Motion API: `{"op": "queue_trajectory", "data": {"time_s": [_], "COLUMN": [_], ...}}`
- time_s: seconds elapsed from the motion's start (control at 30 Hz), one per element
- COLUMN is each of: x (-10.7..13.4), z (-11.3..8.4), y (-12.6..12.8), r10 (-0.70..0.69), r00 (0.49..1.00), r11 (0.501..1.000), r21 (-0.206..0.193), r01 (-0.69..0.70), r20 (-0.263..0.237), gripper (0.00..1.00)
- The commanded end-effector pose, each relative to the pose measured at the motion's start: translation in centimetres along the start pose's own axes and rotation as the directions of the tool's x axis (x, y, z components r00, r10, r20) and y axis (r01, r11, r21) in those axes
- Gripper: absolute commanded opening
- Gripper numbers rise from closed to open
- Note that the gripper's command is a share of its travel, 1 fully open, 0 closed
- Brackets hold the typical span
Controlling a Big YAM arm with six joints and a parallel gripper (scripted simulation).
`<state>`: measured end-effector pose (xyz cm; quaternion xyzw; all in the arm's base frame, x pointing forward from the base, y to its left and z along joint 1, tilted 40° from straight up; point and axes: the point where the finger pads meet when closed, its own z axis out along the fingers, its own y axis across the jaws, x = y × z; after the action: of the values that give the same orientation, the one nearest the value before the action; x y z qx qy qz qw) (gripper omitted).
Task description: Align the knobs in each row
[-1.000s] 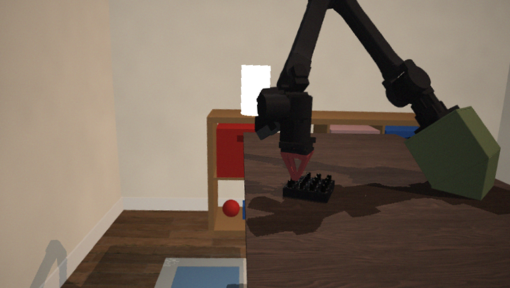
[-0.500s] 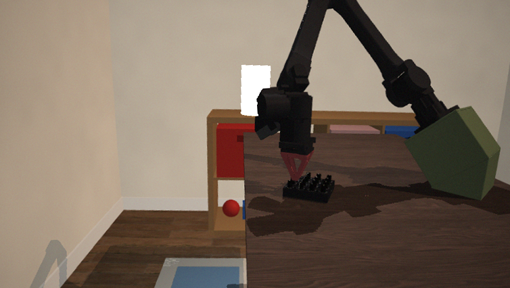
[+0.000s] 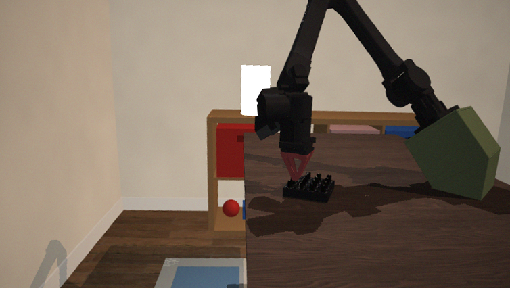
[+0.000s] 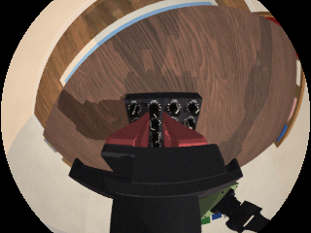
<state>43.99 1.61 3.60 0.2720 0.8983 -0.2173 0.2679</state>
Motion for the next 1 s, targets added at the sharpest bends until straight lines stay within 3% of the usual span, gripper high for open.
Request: {"op": "queue_trajectory", "data": {"time_s": [0.0, 0.17, 0.2, 0.97], "x": [-1.95, -1.95, -1.95, -1.94], "z": [0.34, 0.34, 0.34, 0.34], "y": [0.55, 0.55, 0.55, 0.49], "r10": [0.029, 0.029, 0.029, 0.028], "r00": [0.999, 0.999, 0.999, 1.0], "r11": [1.0, 1.0, 1.0, 1.0], "r21": [-0.01, -0.01, -0.01, -0.007], "r01": [-0.029, -0.029, -0.029, -0.028], "r20": [0.013, 0.013, 0.013, 0.012], "gripper": [0.18, 0.18, 0.08, 0.08]}}
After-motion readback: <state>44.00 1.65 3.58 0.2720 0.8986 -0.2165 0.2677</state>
